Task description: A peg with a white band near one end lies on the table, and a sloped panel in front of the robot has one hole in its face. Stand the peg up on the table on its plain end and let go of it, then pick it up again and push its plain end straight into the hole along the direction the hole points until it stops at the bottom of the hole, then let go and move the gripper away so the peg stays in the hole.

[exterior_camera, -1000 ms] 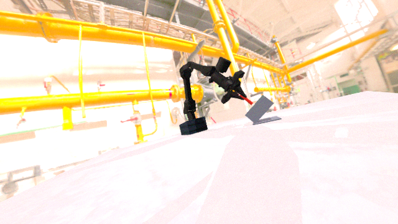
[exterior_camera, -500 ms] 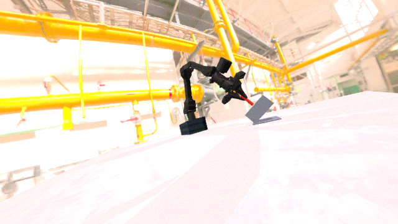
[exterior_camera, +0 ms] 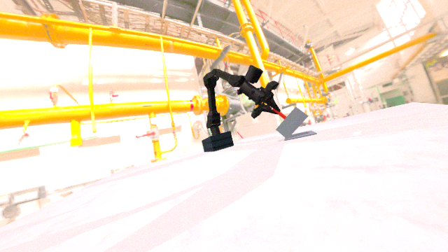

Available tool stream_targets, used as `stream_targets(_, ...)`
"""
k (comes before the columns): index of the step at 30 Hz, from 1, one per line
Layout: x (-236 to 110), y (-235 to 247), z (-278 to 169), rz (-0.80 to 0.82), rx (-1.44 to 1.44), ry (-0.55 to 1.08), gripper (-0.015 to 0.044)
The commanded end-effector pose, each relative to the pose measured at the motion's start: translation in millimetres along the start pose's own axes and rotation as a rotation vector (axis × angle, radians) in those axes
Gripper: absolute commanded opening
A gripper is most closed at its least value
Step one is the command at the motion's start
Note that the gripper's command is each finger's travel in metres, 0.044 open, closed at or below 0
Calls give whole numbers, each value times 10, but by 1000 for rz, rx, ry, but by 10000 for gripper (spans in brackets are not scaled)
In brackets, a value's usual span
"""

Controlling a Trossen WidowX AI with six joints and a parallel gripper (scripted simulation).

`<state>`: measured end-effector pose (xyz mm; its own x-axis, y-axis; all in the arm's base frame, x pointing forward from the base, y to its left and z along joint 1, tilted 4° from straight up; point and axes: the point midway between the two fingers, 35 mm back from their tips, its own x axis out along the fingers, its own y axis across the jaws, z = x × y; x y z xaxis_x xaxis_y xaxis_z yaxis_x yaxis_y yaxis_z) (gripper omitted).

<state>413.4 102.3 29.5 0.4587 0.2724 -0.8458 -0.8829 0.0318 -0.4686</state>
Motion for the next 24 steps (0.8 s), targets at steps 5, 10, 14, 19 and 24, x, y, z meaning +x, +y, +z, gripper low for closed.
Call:
stream_targets(5,56,-10,-4,-3,3,1,0)
stream_targets(10,90,-9,-6,-4,3,1,0)
stream_targets(14,118,-9,-7,-4,3,1,0)
stream_targets(19,152,-9,-9,-4,3,1,0)
stream_targets(24,179,-9,-10,-4,3,1,0)
